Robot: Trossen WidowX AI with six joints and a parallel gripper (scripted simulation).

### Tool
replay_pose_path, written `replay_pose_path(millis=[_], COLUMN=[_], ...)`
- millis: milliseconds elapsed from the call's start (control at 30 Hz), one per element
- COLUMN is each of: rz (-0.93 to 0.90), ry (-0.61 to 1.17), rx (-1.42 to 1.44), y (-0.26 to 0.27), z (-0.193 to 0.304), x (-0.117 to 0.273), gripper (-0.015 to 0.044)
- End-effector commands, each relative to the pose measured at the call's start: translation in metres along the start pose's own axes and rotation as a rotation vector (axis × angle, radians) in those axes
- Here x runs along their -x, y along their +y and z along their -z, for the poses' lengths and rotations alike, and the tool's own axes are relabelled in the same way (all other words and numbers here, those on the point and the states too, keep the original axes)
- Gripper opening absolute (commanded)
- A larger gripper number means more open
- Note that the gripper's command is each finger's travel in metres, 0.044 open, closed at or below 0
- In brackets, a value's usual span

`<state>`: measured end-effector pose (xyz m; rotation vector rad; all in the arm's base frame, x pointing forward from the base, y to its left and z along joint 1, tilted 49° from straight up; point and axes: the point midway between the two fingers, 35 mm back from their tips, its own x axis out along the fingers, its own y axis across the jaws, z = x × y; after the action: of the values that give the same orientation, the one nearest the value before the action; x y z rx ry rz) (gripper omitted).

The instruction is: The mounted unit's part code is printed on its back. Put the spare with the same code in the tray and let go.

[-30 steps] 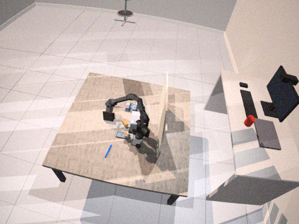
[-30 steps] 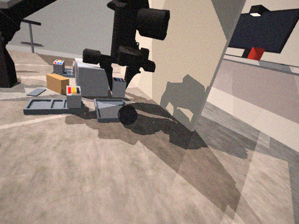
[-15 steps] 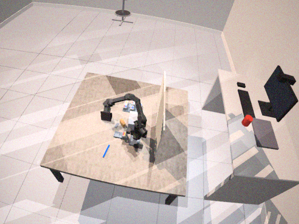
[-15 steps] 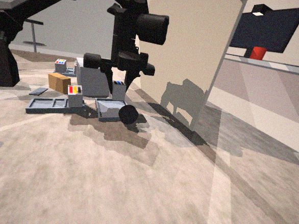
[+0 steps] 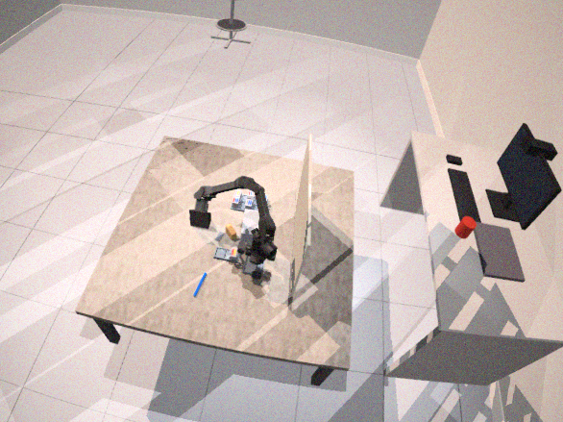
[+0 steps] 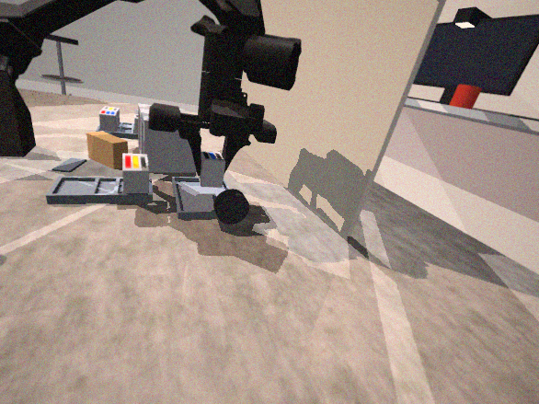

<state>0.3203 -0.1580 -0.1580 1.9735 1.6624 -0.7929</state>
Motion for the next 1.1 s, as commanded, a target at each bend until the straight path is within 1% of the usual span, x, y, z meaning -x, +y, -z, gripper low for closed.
replay_pose_path(millis=[0,767,1067], rz=[-0.002,-0.001,0.001], ry=[0.004,0.007,0.003], rx=[-0.007,-0.007,0.001], y=[-0.001,-0.005,-0.004], z=[0.0,0.002,0.002], x=[-0.003,-0.021,-0.018], gripper=[0.0,0.0,0.0236])
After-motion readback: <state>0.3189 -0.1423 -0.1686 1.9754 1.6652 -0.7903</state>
